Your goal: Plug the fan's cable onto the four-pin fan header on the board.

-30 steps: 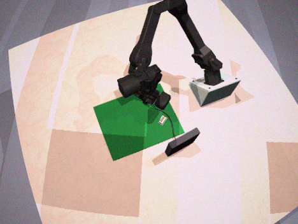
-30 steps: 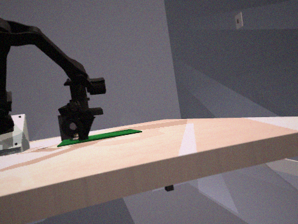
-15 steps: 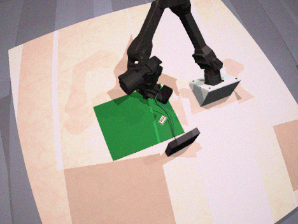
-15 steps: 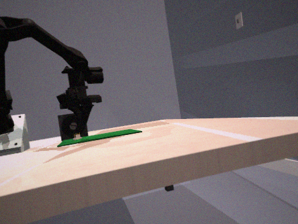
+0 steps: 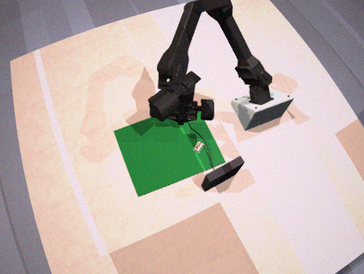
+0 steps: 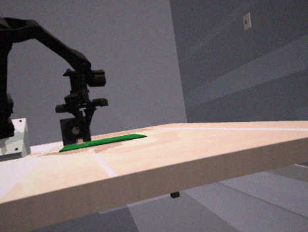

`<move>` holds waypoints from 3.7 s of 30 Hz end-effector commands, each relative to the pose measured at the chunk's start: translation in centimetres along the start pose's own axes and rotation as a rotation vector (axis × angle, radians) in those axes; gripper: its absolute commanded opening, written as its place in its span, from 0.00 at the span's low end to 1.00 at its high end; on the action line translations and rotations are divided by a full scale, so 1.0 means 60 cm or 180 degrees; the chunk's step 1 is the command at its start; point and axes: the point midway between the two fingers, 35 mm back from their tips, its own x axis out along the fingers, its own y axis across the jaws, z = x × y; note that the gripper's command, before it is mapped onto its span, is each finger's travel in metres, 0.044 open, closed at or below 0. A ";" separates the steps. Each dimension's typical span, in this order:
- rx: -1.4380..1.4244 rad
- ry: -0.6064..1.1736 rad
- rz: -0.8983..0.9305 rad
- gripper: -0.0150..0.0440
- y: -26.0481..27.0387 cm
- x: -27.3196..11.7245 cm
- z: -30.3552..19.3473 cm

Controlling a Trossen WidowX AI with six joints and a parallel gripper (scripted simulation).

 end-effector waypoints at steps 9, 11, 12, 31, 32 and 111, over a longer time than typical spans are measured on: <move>-0.1425 0.0023 0.0003 0.25 -0.017 -0.001 -0.022; -0.1646 0.0024 0.0003 0.25 -0.019 -0.001 -0.025; -0.1757 0.0025 0.0004 0.25 -0.020 -0.001 -0.027; -0.3860 0.0030 0.0012 0.25 -0.046 -0.001 -0.054; -0.3971 0.0029 0.0013 0.25 -0.047 -0.001 -0.055; -0.8341 0.0003 0.0006 0.25 -0.113 0.036 -0.091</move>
